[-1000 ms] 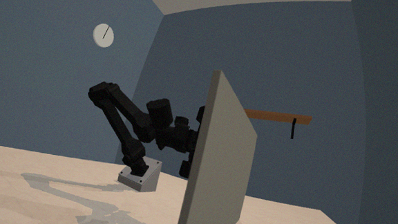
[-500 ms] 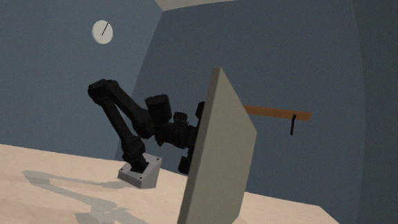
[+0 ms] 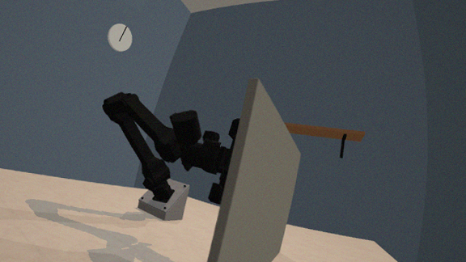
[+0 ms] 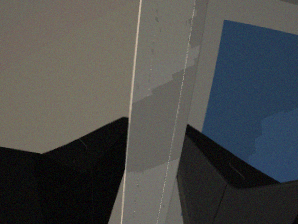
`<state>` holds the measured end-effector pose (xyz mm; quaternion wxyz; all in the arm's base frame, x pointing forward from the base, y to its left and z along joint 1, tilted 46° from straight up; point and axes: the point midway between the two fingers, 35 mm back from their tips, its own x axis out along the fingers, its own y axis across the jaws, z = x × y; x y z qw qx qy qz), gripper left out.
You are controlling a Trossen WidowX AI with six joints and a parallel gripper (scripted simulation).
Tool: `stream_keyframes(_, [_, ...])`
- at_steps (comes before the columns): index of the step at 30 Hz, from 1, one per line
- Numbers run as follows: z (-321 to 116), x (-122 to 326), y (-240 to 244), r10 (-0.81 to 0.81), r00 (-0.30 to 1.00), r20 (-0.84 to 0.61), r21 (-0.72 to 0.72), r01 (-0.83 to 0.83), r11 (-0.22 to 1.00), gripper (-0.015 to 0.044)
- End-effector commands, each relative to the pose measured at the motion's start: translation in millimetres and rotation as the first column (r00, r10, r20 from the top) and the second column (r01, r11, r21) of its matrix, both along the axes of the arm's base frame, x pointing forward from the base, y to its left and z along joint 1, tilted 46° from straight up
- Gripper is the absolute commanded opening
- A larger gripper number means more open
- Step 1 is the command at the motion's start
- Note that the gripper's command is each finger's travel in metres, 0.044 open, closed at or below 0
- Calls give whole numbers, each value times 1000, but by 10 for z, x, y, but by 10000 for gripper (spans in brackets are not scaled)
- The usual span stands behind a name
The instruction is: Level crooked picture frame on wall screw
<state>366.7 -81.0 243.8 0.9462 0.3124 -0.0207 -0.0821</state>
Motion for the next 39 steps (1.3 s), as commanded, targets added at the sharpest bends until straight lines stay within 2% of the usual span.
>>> stream_keyframes(1, [20, 7, 29, 13, 1000, 7, -4, -13, 1000, 0])
stream_keyframes(39, [-28, -4, -44, 7, 1000, 6, 4, -7, 1000, 0])
